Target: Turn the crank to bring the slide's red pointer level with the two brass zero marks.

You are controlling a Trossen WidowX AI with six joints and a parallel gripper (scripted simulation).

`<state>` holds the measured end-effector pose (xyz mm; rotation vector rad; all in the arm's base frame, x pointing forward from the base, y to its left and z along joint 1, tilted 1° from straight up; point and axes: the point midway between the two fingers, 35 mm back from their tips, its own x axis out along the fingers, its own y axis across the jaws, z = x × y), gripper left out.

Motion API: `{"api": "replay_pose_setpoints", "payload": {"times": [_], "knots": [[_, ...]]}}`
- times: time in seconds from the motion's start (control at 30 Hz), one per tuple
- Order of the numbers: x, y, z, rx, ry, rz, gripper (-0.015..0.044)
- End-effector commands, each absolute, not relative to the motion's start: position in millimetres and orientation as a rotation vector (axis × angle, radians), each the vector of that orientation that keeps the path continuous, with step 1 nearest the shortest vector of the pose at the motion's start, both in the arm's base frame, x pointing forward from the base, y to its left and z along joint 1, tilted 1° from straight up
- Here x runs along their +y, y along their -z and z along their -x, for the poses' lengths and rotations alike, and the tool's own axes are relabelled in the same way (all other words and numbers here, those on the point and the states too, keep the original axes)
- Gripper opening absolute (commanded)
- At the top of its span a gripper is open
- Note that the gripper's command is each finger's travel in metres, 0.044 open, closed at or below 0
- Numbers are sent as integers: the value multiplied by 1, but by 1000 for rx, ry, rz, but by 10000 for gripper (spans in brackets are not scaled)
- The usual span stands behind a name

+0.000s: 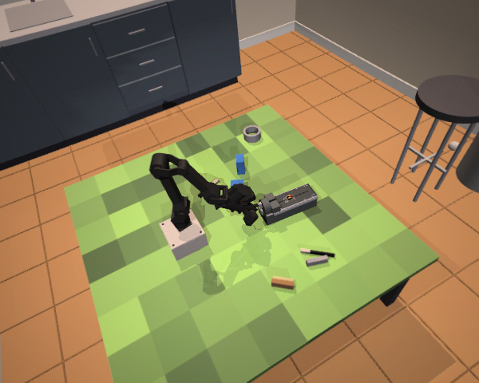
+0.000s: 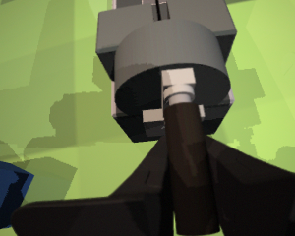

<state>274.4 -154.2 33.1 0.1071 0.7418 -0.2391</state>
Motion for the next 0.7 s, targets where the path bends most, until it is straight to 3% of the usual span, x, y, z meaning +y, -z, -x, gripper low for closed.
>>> {"api": "replay_pose_setpoints", "payload": {"times": [0.0,0.67], "knots": [[-163,-33,-272,744,267,-100,0],[-178,-19,-268,744,268,-99,0]]}}
